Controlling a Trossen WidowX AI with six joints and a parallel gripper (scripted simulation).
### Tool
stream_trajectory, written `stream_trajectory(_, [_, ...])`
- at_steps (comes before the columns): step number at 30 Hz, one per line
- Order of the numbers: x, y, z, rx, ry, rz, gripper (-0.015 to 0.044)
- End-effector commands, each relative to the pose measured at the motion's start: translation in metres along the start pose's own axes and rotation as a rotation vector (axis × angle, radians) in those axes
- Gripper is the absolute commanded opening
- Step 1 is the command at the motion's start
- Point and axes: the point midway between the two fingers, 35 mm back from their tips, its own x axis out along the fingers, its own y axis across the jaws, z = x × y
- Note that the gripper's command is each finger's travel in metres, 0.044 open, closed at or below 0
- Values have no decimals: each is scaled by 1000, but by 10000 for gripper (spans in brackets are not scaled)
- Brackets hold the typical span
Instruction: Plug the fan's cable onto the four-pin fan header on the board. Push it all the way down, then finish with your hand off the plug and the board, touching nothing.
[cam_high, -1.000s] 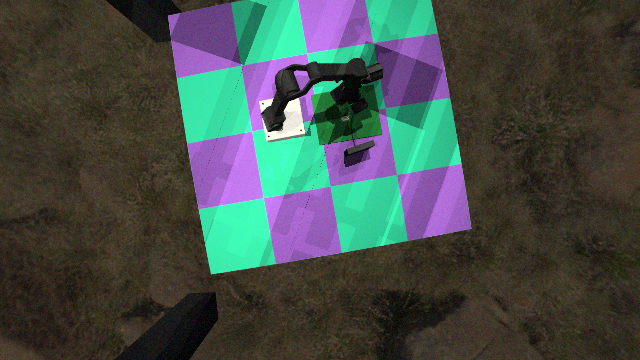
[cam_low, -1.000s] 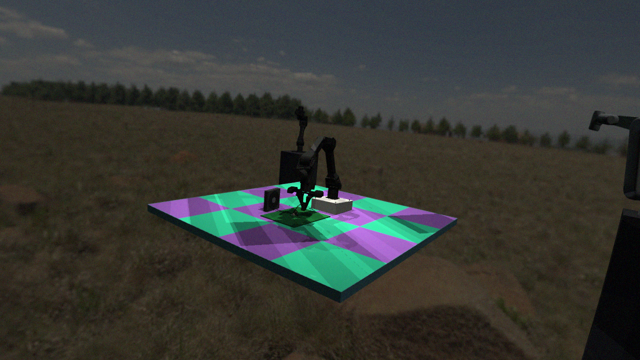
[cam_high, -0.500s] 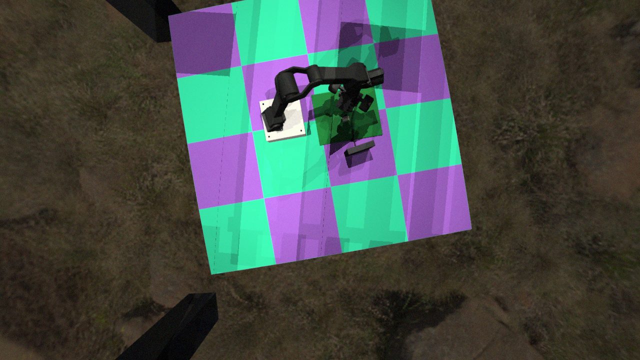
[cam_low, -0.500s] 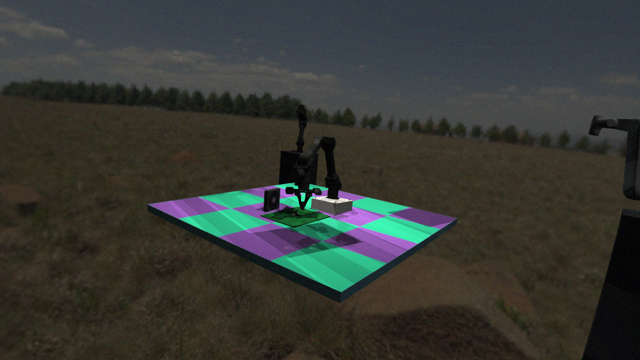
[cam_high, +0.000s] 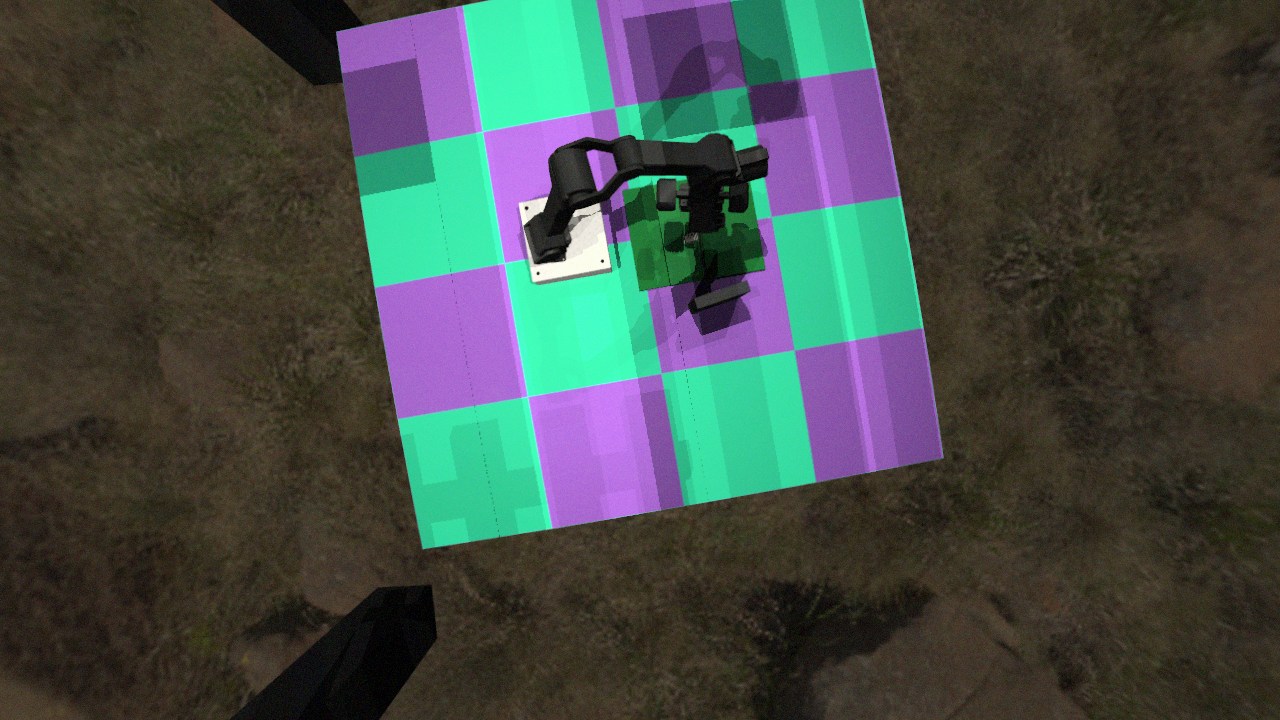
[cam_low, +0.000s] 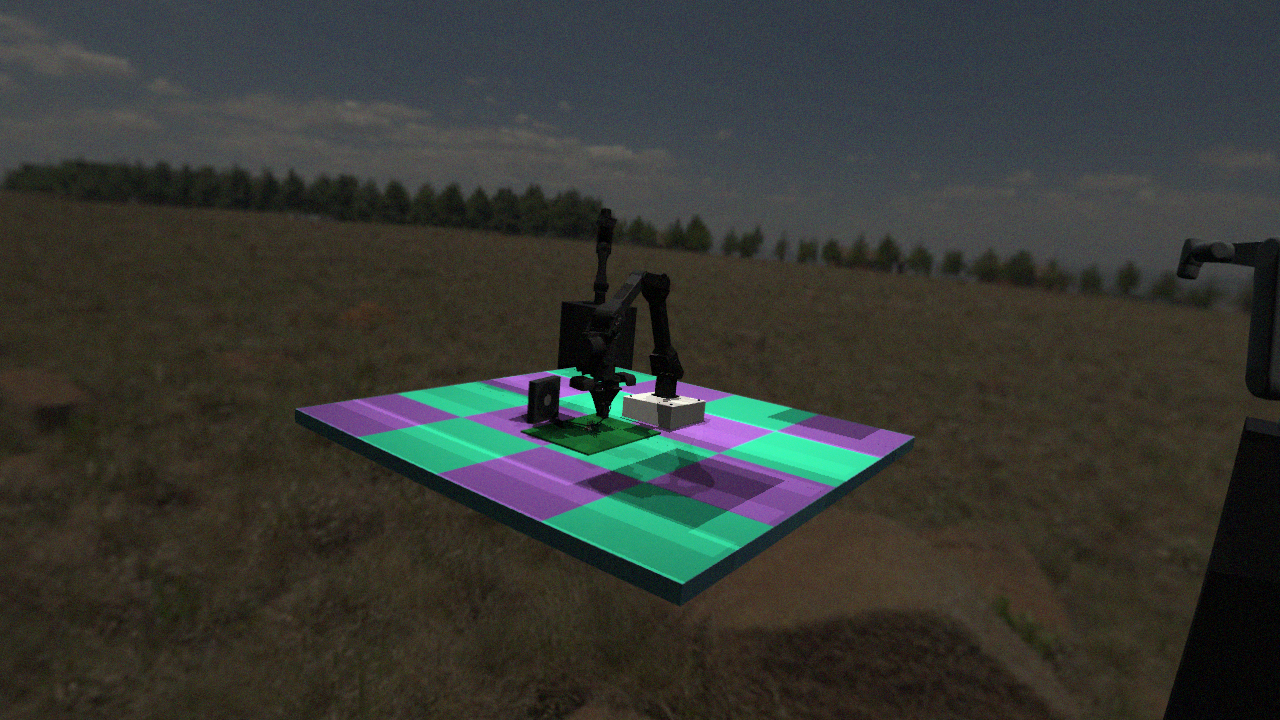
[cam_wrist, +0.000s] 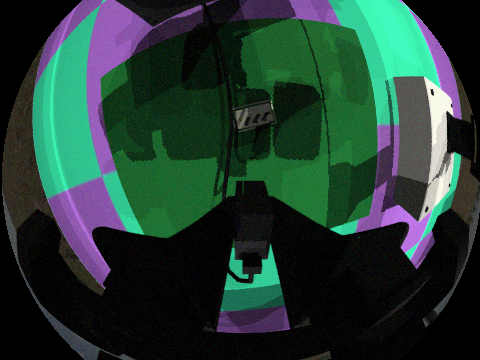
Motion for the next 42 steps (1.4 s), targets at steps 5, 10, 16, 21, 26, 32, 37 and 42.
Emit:
stream_trajectory(5, [1,-1,8,-265,0,-1,0])
stream_trajectory(10, [1,-1,12,-438,-1,-1,0])
stream_trajectory(16, [1,-1,18,-645,-1,-1,0])
stream_trajectory(21, [1,-1,23,-818,-1,-1,0])
stream_trajectory(26, [1,-2,28,-991,-2,-2,0])
stream_trajectory(32, [1,-2,33,-1198,-2,-2,0])
stream_trajectory(37, [1,-3,38,-1371,-2,-3,0])
stream_trajectory(42, [1,-3,43,-1543,-2,-3,0])
